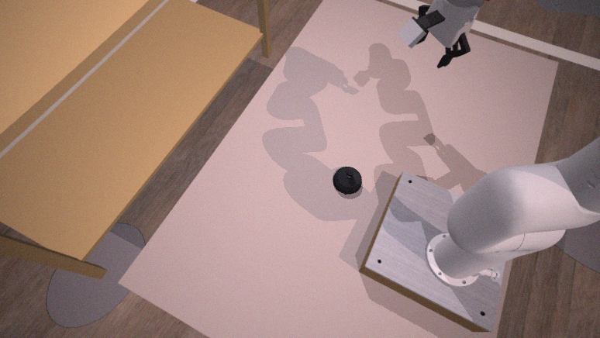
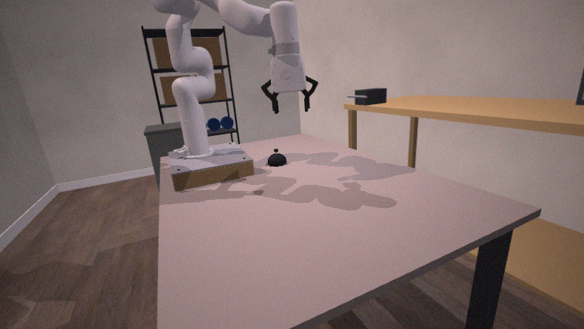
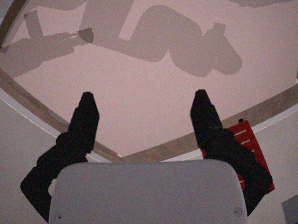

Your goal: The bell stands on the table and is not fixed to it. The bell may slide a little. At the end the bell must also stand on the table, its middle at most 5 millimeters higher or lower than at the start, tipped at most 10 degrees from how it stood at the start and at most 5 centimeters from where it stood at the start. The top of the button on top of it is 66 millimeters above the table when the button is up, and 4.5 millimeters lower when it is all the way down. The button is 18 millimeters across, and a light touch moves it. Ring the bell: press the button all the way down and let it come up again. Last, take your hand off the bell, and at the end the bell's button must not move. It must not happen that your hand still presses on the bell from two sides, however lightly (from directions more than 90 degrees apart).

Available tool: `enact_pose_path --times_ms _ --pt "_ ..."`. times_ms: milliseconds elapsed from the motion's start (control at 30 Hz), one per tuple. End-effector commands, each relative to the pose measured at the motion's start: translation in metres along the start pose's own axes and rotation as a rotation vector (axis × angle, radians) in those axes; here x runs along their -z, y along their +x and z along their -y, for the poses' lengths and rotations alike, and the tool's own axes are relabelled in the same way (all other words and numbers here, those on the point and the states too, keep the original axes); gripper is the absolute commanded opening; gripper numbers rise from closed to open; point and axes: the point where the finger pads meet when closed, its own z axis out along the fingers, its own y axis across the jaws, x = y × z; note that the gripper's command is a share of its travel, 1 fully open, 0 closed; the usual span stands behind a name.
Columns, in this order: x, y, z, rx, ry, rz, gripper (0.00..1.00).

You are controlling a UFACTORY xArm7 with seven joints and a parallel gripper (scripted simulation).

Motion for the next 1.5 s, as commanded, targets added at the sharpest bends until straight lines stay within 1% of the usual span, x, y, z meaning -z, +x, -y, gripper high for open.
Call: enact_pose_path --times_ms 0,600,667,700,1033,1100,1133,1233,1467 --pt "0.002 -0.001 -0.001 0.0 -0.004 0.002 1.0" --pt "0.001 0.002 -0.001 0.012 -0.004 0.001 1.0" --pt "-0.004 0.019 -0.002 0.085 -0.005 -0.002 1.0" --pt "-0.009 0.034 -0.003 0.152 -0.005 -0.005 1.0" --pt "-0.033 0.113 0.006 0.518 -0.006 -0.016 1.0" --pt "-0.033 0.113 0.006 0.518 -0.006 -0.016 1.0" --pt "-0.04 0.136 0.012 0.627 -0.006 -0.018 1.0" --pt "-0.045 0.151 0.017 0.704 -0.006 -0.019 1.0" --pt "-0.063 0.2 0.038 0.968 -0.005 -0.021 1.0"
